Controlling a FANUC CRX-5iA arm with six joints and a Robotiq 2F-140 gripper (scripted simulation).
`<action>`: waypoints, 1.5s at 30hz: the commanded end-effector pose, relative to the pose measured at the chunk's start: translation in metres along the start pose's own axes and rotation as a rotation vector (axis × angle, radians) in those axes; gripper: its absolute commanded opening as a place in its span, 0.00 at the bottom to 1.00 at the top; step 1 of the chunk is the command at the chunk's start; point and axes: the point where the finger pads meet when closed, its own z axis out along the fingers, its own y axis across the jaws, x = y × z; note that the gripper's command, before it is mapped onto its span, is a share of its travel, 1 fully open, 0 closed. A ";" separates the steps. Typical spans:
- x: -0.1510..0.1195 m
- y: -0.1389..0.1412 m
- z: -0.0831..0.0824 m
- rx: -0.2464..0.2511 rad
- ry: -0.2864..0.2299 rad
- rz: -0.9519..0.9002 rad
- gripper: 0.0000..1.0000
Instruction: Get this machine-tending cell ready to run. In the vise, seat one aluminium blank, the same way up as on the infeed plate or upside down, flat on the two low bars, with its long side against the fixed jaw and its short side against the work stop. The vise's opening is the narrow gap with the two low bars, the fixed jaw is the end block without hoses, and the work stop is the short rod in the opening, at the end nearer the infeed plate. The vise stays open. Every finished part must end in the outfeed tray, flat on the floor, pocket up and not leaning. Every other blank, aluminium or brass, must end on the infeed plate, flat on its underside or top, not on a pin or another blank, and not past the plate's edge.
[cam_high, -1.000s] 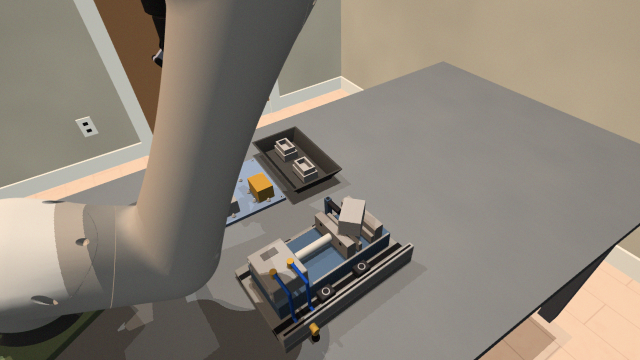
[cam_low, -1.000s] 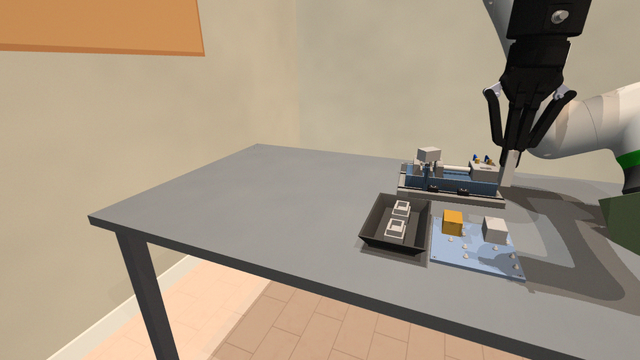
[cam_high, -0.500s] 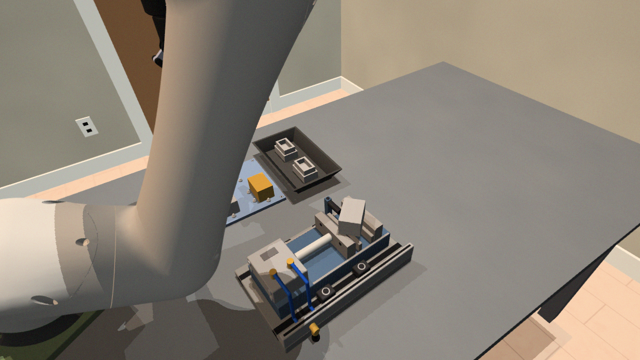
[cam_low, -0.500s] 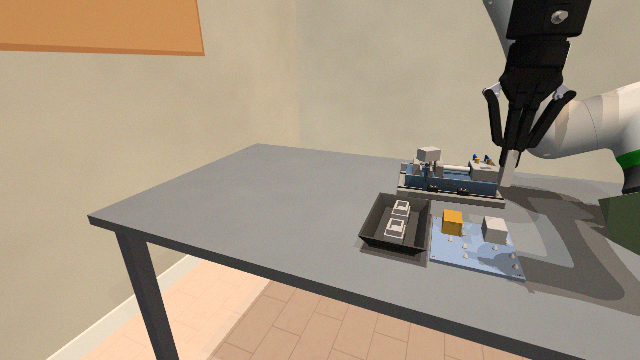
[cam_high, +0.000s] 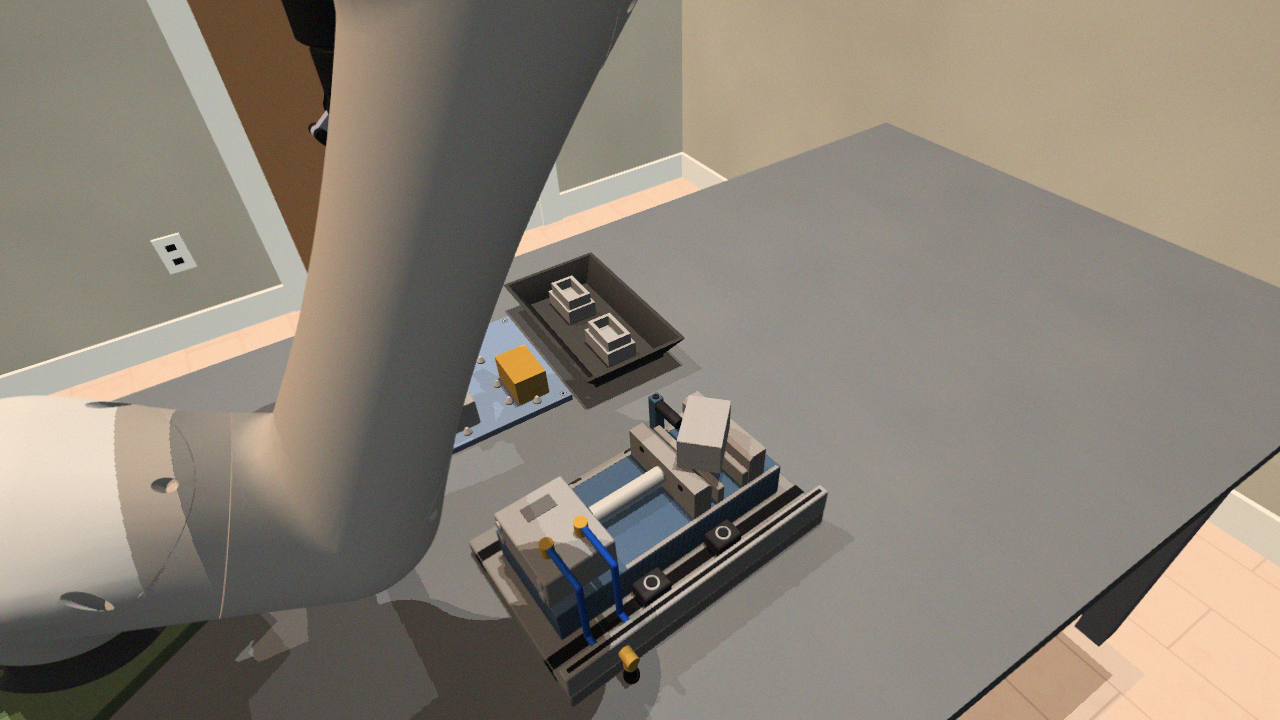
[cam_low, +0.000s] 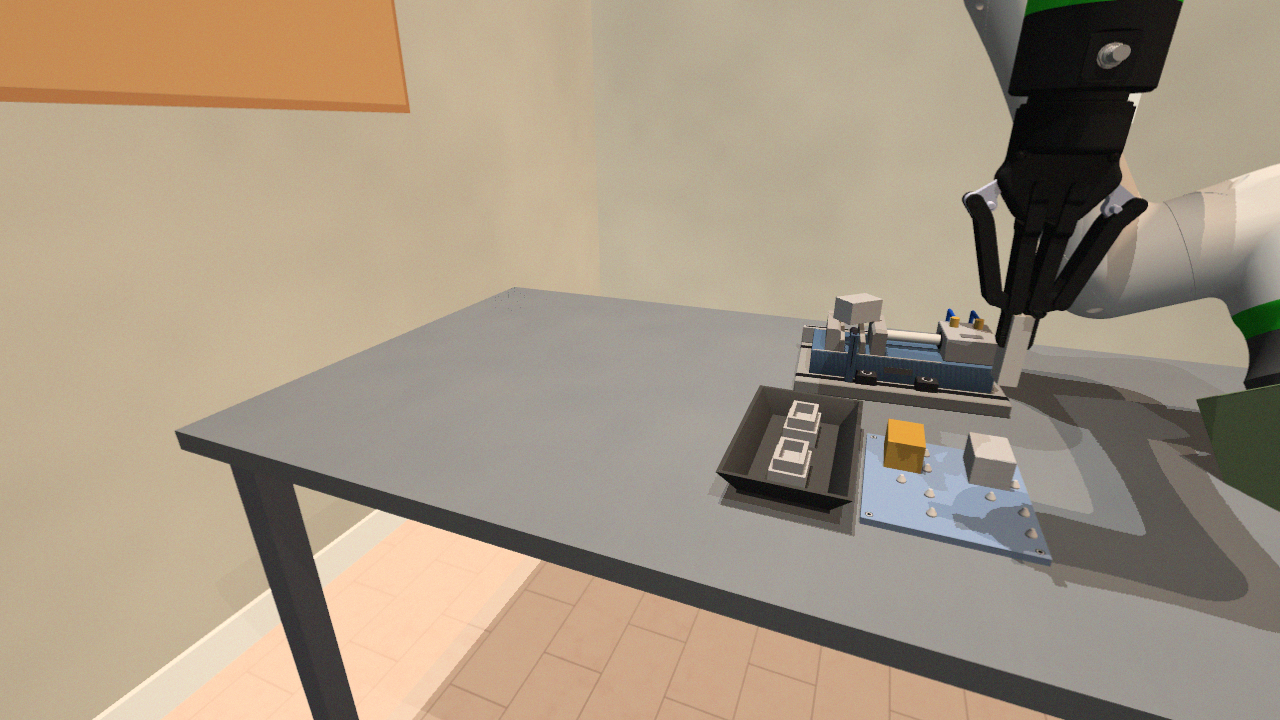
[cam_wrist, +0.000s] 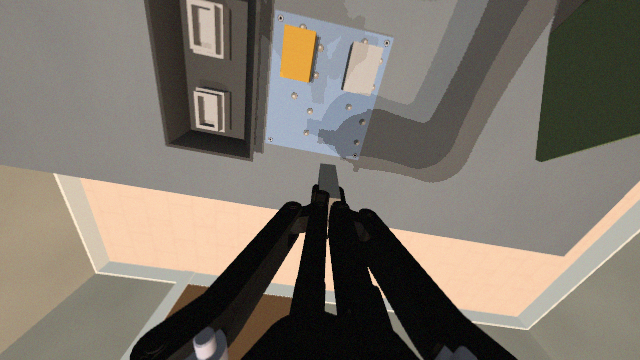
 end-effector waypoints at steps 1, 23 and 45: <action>0.000 0.000 0.005 0.000 0.000 0.000 0.00; 0.000 0.000 0.045 0.000 0.000 0.000 0.00; 0.000 0.000 0.056 0.000 0.000 0.000 0.00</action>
